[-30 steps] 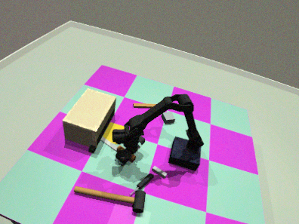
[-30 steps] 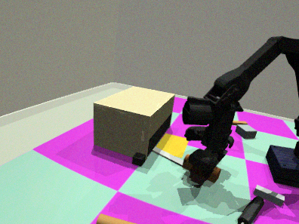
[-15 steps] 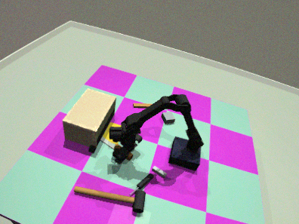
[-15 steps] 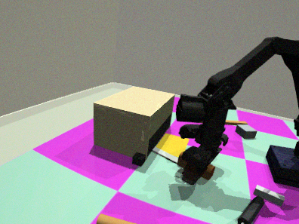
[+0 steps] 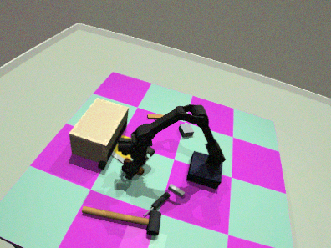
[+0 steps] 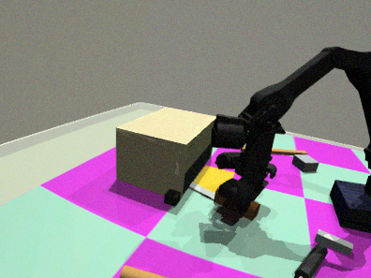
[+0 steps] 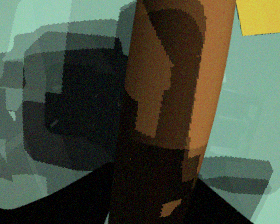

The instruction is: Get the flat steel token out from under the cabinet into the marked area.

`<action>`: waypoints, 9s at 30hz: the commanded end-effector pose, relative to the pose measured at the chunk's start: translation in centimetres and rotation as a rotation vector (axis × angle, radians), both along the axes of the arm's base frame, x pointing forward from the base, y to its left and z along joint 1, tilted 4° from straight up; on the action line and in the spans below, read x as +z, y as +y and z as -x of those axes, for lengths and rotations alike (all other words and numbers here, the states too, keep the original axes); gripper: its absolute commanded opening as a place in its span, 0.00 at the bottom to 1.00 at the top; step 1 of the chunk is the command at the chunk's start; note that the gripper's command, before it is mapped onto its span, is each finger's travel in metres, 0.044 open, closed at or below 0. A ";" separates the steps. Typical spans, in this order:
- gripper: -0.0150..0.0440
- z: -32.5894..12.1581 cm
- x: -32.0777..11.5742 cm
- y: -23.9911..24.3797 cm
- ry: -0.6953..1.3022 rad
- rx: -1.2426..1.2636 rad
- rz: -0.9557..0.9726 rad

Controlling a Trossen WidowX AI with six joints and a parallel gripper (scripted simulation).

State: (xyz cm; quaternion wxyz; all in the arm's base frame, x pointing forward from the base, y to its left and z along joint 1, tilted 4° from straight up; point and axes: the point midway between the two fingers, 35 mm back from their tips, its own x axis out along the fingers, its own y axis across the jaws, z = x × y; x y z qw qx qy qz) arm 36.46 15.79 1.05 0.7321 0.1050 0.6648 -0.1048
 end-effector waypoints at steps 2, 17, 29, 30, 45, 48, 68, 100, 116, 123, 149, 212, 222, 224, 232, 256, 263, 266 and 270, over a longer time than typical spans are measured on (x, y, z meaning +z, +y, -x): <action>0.25 -0.8 0.1 -0.3 -0.001 0.003 -0.001; 0.25 -2.3 0.3 -0.8 -0.003 0.003 -0.001; 0.25 -3.5 0.4 -1.2 -0.004 0.003 0.000; 0.25 -3.5 0.4 -1.2 -0.004 0.003 0.000; 0.25 -3.0 0.3 -2.7 -0.003 0.003 0.001; 0.25 -2.9 0.3 -3.0 -0.003 0.003 0.001; 0.25 -2.3 0.2 -5.1 -0.003 0.003 0.003; 0.25 0.3 -0.1 -4.1 -0.001 0.003 0.002; 0.25 2.1 -0.3 -3.5 0.001 0.003 0.002; 0.25 2.9 -0.4 -3.3 0.002 0.003 0.001; 0.25 6.2 -0.8 -2.2 0.004 0.003 0.000; 0.25 13.0 -1.0 1.4 0.010 -0.001 -0.003; 0.59 13.0 -1.2 1.1 0.012 0.001 0.000; 0.59 13.0 -1.2 1.1 0.012 0.001 -0.001; 0.71 13.0 -1.2 1.1 0.010 0.001 -0.003; 0.42 13.0 -1.4 1.1 0.009 0.002 -0.003; 0.25 13.0 -1.4 1.2 0.009 0.002 -0.003; 0.25 12.9 -1.3 1.1 0.009 0.002 -0.003; 0.25 12.3 -1.3 1.0 0.008 0.002 -0.003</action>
